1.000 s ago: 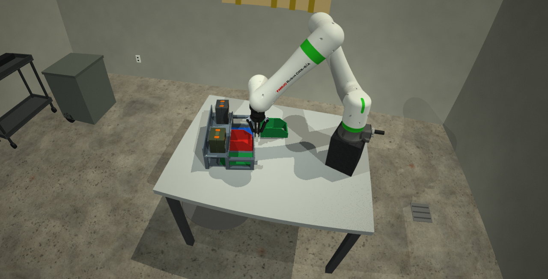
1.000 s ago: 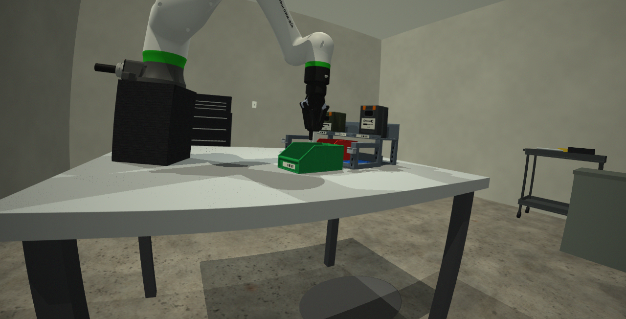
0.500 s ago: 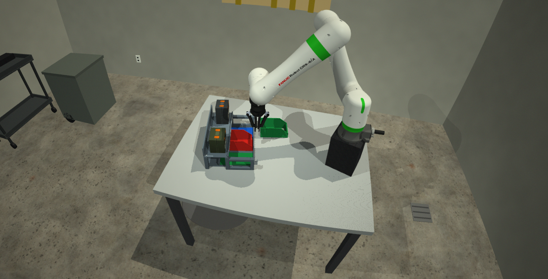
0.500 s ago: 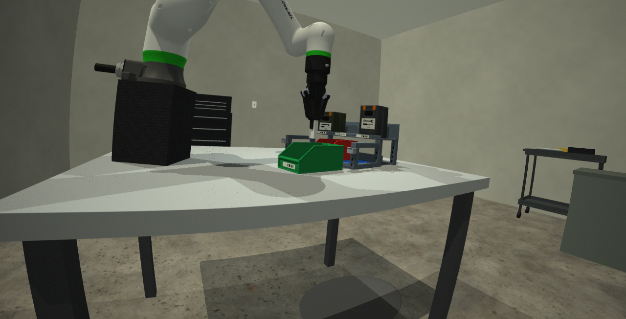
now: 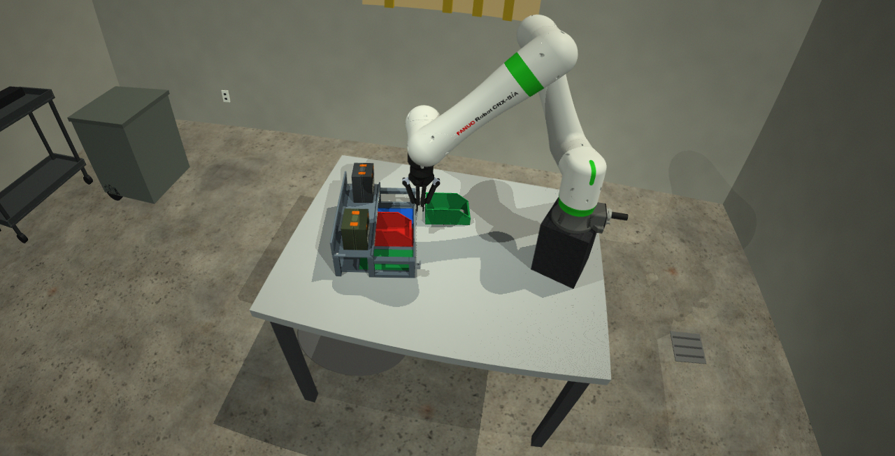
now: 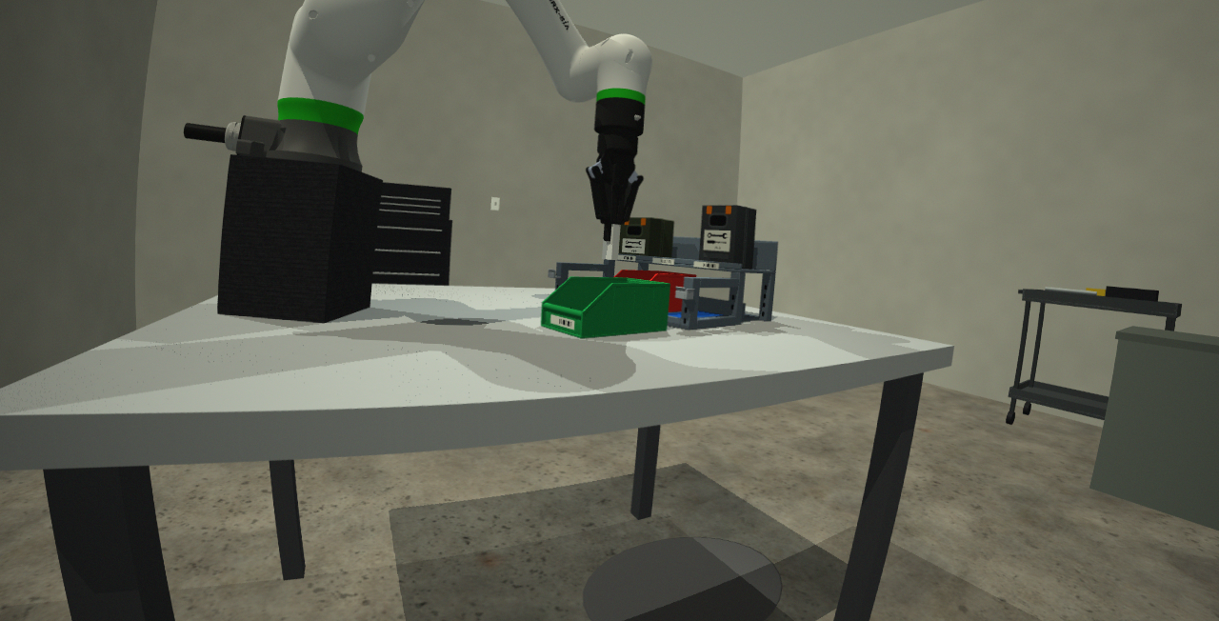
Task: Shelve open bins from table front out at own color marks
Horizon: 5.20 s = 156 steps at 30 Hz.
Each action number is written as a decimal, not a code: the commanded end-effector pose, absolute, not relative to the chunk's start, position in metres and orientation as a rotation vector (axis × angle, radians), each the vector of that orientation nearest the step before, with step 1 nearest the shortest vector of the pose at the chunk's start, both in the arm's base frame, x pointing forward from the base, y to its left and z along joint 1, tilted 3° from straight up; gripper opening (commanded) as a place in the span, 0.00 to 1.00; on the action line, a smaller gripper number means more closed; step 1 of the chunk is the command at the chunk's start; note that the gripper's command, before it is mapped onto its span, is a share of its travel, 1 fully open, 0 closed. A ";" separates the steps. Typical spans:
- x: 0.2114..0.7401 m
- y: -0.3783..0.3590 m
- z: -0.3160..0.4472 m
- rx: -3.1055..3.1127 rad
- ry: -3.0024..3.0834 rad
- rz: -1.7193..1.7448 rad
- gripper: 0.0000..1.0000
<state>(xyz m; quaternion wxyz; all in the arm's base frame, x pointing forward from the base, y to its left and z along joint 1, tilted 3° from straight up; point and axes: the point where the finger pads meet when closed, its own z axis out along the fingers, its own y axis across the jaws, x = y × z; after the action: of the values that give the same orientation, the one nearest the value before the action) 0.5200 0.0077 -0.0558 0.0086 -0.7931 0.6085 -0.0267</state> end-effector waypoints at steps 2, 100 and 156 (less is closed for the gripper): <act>0.520 0.008 -0.056 -2.478 1.901 -0.084 0.00; 0.460 -0.184 -0.002 -3.141 -0.406 -0.080 0.15; 0.464 -0.186 -0.062 -3.140 -0.407 -0.080 0.15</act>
<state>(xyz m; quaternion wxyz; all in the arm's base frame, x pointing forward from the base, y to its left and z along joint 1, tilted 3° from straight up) 0.4639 -0.1862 -0.0623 -0.0126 -0.9913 -0.1284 -0.0251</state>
